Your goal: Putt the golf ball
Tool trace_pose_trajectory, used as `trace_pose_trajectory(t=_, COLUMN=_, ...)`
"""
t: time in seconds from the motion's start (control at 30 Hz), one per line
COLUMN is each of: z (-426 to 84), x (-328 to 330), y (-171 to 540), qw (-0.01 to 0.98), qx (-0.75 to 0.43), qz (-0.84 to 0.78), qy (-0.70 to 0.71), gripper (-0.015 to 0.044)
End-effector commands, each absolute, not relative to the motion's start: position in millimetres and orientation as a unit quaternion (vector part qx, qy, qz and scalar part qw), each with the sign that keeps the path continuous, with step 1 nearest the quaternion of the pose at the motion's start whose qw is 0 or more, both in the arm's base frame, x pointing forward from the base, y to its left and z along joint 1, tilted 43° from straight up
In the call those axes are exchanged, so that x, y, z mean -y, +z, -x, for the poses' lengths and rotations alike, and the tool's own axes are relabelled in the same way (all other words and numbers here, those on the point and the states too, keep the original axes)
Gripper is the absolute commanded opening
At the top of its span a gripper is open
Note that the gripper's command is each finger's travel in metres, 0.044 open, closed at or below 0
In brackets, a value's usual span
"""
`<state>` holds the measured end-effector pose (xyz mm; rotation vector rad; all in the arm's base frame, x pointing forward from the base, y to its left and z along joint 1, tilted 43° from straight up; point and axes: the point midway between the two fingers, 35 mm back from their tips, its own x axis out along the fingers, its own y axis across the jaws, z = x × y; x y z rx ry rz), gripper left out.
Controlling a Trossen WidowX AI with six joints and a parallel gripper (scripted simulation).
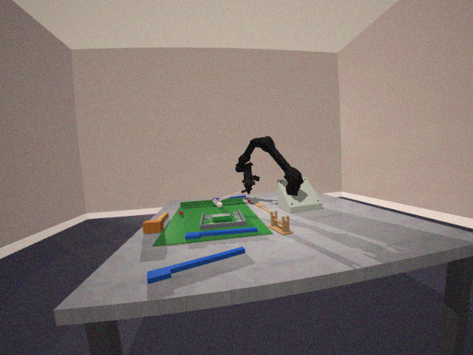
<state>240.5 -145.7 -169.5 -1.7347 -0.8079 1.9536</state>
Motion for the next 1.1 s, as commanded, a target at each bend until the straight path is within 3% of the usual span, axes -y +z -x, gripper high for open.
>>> trace_pose_trajectory(t=0.0, z=-243.8, x=113.9, y=-138.4, qw=0.197, qx=0.292, qz=0.625, qy=0.696, gripper=0.0)
trace_pose_trajectory(t=0.2, z=-230.8, x=69.6, y=-105.5, qw=0.199, qx=0.296, qz=0.624, qy=0.695, gripper=0.0)
trace_pose_trajectory(t=0.67, z=-239.5, x=108.5, y=-61.5, qw=0.198, qx=0.295, qz=0.624, qy=0.696, gripper=0.0)
trace_pose_trajectory(t=1.07, z=-237.3, x=103.4, y=-67.9, qw=0.203, qx=0.295, qz=0.619, qy=0.699, gripper=0.0)
